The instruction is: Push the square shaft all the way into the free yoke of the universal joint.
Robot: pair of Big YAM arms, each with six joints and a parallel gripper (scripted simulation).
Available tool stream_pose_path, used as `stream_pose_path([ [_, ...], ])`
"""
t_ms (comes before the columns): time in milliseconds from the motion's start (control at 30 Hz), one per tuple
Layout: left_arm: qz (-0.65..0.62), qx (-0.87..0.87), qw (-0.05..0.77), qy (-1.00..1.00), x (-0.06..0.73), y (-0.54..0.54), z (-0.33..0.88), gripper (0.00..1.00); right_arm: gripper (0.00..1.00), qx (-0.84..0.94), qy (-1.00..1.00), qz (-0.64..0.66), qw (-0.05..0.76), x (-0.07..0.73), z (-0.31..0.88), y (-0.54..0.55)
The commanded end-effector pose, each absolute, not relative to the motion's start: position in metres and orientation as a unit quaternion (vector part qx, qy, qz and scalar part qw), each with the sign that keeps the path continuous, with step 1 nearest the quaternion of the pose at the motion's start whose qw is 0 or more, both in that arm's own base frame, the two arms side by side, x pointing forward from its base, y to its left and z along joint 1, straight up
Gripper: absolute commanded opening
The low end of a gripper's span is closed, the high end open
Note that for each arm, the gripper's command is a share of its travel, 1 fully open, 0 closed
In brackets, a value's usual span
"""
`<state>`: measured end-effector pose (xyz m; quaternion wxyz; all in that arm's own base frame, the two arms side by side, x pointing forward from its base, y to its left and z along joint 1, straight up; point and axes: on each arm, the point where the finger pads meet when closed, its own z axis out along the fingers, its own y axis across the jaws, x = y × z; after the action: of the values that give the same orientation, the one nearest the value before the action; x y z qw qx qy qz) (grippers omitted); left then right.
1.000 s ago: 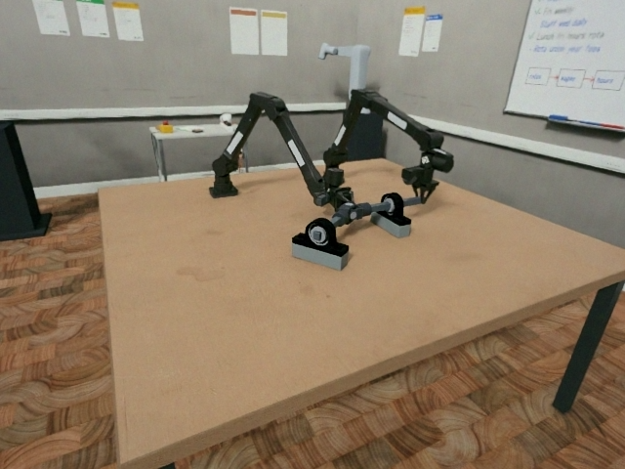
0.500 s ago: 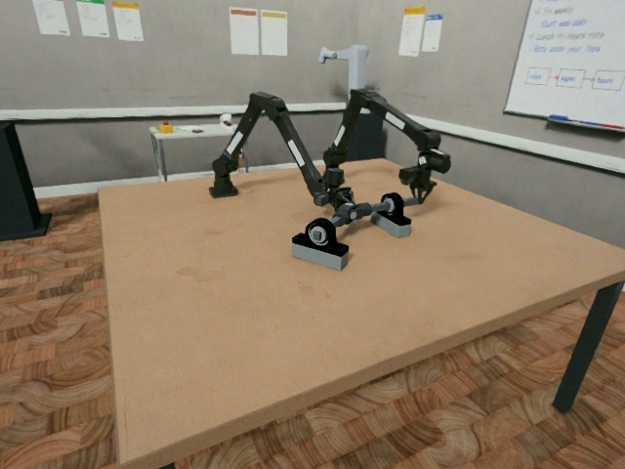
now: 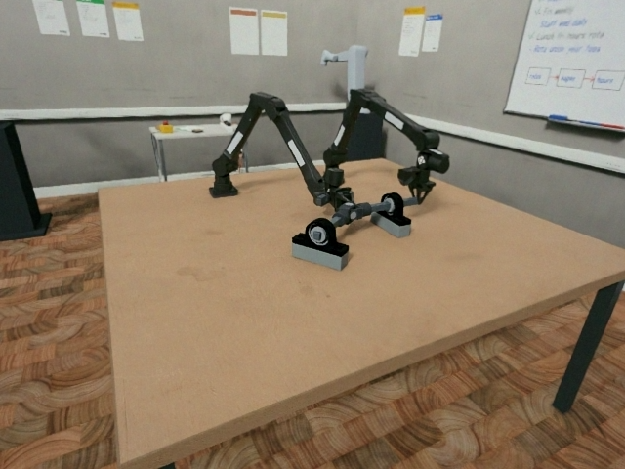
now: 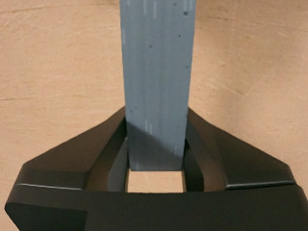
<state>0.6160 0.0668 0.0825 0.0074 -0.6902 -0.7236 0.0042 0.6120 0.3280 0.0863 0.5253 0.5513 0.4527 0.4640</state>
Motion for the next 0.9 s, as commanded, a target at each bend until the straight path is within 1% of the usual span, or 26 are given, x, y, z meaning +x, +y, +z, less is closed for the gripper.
stream_pose_path([
  [0, -0.012, -0.695, -0.012, -0.719, 0.630, 0.068, 0.105, 0.19, 0.34, 0.562, 0.429, 0.483, 0.516, 0.621, 0.100, 0.330],
  [133, -0.012, -0.695, -0.012, -0.719, 0.630, 0.068, 0.105, 0.19, 0.34, 0.562, 0.429, 0.483, 0.516, 0.621, 0.100, 0.330],
  [167, -0.012, -0.695, -0.012, -0.719, 0.630, 0.068, 0.105, 0.30, 0.45, 0.562, 0.429, 0.483, 0.516, 0.621, 0.100, 0.330],
  [233, -0.012, -0.695, -0.012, -0.719, 0.630, 0.068, 0.105, 0.30, 0.45, 0.562, 0.429, 0.483, 0.516, 0.621, 0.100, 0.330],
  [267, -0.013, -0.692, -0.011, -0.722, 0.630, 0.069, 0.105, 0.41, 0.56, 0.562, 0.429, 0.483, 0.516, 0.621, 0.100, 0.330],
  [300, -0.013, -0.692, -0.011, -0.722, 0.630, 0.069, 0.105, 0.47, 0.68, 0.562, 0.429, 0.483, 0.516, 0.621, 0.100, 0.330],
  [333, -0.023, -0.692, -0.019, -0.722, 0.631, 0.069, 0.121, 0.47, 0.79, 0.565, 0.425, 0.485, 0.515, 0.620, 0.100, 0.329],
  [467, -0.017, -0.692, -0.014, -0.722, 0.621, 0.068, 0.118, 0.47, 0.79, 0.562, 0.413, 0.501, 0.513, 0.614, 0.118, 0.332],
  [667, -0.024, -0.692, -0.020, -0.722, 0.620, 0.069, 0.131, 0.47, 0.79, 0.556, 0.437, 0.484, 0.516, 0.593, 0.095, 0.332],
  [867, -0.028, -0.691, -0.023, -0.722, 0.618, 0.069, 0.139, 0.47, 0.79, 0.554, 0.431, 0.490, 0.517, 0.582, 0.109, 0.333],
])
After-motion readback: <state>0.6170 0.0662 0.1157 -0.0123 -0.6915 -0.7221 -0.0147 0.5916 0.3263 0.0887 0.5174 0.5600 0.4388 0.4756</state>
